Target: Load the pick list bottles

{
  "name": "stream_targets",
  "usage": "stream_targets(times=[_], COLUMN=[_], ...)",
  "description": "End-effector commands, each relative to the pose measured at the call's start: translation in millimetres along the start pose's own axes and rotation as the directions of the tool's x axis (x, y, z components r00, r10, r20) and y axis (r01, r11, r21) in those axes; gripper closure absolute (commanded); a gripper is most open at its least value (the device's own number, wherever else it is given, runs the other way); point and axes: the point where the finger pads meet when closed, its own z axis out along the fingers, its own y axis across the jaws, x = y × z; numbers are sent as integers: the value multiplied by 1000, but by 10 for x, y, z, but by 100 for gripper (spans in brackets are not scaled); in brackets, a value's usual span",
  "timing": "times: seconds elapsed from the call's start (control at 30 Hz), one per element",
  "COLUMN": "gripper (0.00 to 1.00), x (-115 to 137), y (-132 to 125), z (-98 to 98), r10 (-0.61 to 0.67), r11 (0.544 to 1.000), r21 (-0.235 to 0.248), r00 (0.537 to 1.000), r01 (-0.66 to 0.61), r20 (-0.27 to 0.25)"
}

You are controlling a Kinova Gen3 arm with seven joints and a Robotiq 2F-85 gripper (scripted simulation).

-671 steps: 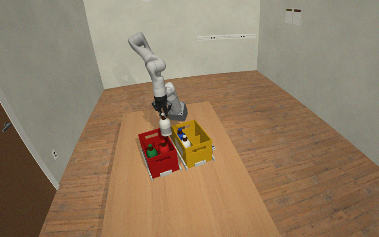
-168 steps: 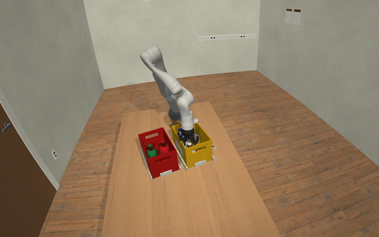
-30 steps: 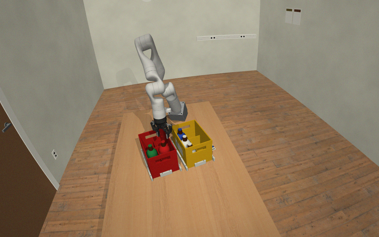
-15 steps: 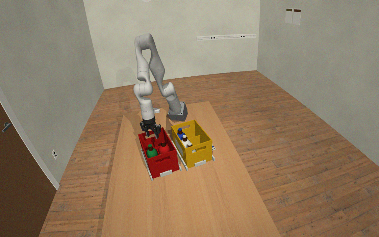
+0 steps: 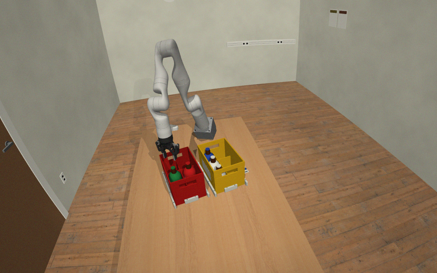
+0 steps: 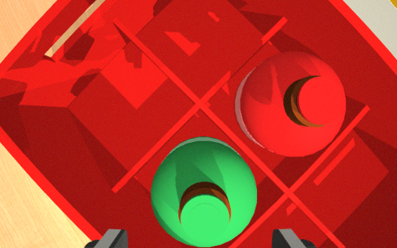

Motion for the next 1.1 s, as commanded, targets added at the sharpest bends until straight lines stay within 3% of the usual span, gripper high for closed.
stream_targets(times=[0.0,1.07], gripper=[33,33], x=[-4,-4], y=[0,0], z=[-5,382], r10=[0,0], r11=[1000,1000], r21=[0,-1], r00=[1000,1000], r01=[0,0], r20=[1,1])
